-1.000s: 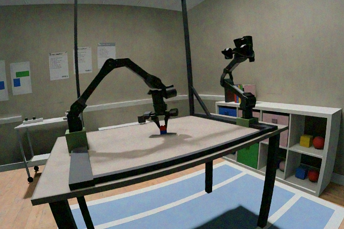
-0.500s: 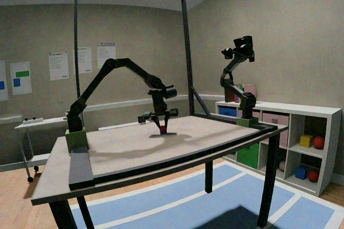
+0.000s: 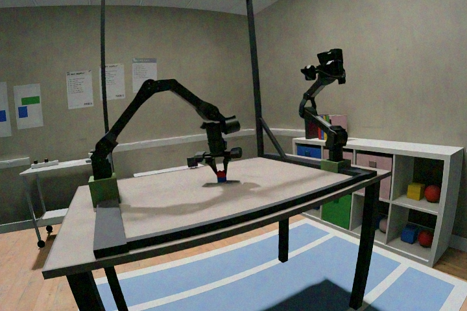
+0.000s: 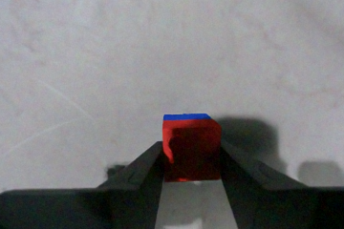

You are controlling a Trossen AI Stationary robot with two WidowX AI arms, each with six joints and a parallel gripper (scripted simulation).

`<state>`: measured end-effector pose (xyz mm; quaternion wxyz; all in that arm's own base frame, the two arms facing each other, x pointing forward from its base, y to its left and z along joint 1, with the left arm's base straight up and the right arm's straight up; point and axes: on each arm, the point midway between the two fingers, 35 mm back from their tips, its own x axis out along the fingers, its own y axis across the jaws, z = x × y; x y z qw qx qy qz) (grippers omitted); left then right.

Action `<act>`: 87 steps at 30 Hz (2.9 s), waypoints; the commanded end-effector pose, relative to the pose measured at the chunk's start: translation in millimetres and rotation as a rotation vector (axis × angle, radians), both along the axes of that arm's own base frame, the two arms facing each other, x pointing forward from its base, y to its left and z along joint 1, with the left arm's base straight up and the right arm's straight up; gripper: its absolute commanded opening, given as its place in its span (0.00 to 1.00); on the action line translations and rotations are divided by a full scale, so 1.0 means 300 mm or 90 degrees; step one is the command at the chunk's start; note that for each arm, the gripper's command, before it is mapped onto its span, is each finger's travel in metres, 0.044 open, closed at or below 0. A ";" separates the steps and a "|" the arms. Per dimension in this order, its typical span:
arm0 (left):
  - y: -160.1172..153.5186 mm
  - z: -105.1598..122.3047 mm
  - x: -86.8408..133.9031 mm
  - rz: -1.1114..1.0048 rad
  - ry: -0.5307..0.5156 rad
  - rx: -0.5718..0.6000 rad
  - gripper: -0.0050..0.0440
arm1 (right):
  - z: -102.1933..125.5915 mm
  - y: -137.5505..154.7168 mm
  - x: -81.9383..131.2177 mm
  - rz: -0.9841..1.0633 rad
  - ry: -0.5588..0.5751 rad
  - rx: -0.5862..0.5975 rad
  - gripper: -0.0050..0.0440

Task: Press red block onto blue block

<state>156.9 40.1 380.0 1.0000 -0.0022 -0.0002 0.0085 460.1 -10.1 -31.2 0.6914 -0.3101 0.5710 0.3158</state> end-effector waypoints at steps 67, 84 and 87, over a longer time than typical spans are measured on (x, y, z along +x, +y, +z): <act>0.007 0.003 0.001 -0.002 0.000 0.003 0.92 | 0.206 0.015 0.046 0.001 -0.033 0.000 0.92; 0.007 0.003 0.001 -0.002 0.000 0.003 0.92 | 0.356 -0.008 0.005 0.001 -0.039 0.001 0.92; 0.007 0.003 0.001 -0.002 0.000 0.003 0.92 | 0.327 -0.006 0.000 0.001 -0.025 0.001 0.92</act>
